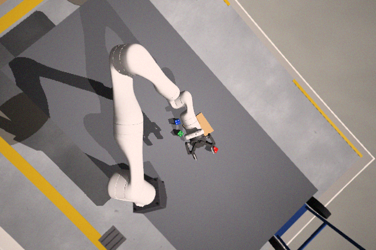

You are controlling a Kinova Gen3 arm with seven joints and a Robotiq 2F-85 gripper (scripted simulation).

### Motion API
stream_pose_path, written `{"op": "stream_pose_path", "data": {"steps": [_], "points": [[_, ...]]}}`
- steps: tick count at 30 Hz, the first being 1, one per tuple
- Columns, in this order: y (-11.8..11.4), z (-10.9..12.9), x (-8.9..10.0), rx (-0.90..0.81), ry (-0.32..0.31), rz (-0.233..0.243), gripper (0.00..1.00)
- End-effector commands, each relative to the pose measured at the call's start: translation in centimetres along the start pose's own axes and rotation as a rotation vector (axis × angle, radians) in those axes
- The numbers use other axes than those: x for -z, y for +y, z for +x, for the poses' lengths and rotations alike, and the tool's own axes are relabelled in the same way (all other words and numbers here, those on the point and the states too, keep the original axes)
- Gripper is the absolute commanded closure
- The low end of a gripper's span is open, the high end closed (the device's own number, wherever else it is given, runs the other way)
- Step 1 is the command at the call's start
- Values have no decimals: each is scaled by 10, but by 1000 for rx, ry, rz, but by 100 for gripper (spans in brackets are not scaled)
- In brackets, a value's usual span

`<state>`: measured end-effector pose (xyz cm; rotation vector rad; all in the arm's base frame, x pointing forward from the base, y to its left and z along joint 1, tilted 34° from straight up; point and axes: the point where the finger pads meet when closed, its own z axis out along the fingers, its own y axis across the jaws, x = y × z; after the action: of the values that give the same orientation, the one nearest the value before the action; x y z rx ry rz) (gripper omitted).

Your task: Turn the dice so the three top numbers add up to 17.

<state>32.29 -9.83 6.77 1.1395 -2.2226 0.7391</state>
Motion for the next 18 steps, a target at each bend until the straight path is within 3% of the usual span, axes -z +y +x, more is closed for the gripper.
{"op": "stream_pose_path", "data": {"steps": [1, 6, 7, 18], "points": [[-2, 4, -4, -12, 2, -13, 0], [-2, 4, -4, -12, 2, -13, 0], [6, 2, -10, -20, -13, -69, 0], [6, 2, -10, -20, -13, -69, 0]]}}
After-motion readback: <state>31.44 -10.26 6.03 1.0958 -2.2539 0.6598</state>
